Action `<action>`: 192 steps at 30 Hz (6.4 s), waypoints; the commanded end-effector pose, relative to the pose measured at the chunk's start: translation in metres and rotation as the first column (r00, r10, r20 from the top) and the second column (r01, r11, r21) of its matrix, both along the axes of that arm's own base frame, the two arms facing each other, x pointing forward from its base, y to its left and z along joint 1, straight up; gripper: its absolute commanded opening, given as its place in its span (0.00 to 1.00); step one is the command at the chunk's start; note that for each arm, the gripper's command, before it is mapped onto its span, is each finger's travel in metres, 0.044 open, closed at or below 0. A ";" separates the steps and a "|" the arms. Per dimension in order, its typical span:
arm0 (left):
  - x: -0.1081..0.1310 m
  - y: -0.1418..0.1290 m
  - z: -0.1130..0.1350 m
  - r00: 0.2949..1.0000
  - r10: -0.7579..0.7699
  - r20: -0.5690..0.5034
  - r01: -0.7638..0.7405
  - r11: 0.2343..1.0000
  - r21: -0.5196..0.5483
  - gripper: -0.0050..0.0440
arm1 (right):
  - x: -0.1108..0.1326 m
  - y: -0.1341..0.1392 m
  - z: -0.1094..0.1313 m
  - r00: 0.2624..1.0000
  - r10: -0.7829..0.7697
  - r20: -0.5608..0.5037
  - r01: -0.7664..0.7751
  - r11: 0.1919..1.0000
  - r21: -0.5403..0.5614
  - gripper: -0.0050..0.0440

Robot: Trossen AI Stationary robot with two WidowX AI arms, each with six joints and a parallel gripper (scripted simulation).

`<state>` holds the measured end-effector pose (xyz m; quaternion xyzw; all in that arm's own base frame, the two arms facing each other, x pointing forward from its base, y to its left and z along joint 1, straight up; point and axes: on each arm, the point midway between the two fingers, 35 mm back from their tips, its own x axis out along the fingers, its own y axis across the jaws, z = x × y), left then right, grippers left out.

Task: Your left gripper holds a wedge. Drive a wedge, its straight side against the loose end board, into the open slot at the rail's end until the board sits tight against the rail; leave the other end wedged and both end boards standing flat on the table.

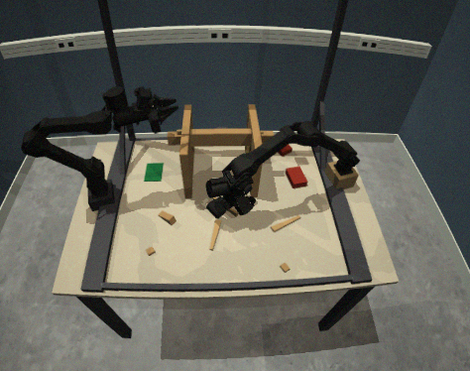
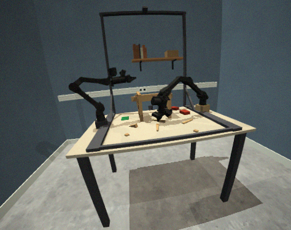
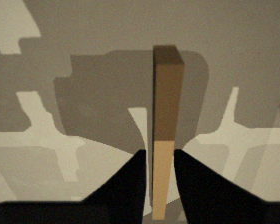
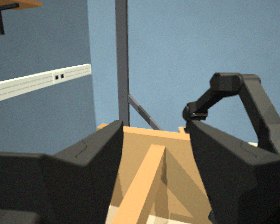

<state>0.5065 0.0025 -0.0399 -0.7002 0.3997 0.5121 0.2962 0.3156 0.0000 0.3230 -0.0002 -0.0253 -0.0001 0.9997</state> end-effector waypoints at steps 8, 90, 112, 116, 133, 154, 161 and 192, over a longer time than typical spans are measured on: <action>0.009 0.003 0.030 0.998 -0.001 0.059 0.001 1.000 0.001 0.27 | -0.001 0.000 0.012 1.000 0.003 0.024 -0.003 1.000 0.004 0.48; -0.047 0.079 0.037 0.985 0.033 0.172 0.021 0.952 -0.306 0.31 | -0.001 0.000 0.012 1.000 0.003 0.024 -0.003 1.000 0.004 0.48; -0.042 0.070 0.026 0.984 0.028 0.178 0.029 0.951 -0.307 0.31 | -0.001 0.000 0.012 1.000 0.003 0.024 -0.003 1.000 0.004 0.48; -0.040 0.070 0.025 0.982 0.029 0.184 0.029 0.952 -0.304 0.31 | -0.001 0.000 0.012 1.000 0.003 0.024 -0.003 1.000 0.004 0.48; -0.032 0.057 0.006 0.982 0.029 0.185 0.030 0.952 -0.305 0.31 | -0.001 0.000 0.012 1.000 0.003 0.024 -0.003 1.000 0.004 0.48; -0.029 0.054 0.000 0.982 0.030 0.185 0.028 0.952 -0.305 0.12 | -0.001 0.000 0.012 1.000 0.003 0.024 -0.003 1.000 0.004 0.48; -0.029 0.054 0.000 0.982 0.030 0.185 0.029 0.951 -0.307 0.12 | -0.001 0.000 0.012 1.000 0.003 0.024 -0.003 1.000 0.004 0.48; -0.025 0.057 0.061 0.974 0.022 0.225 0.046 0.955 -0.294 0.12 | -0.001 0.000 0.012 1.000 0.003 0.024 -0.003 1.000 0.004 0.48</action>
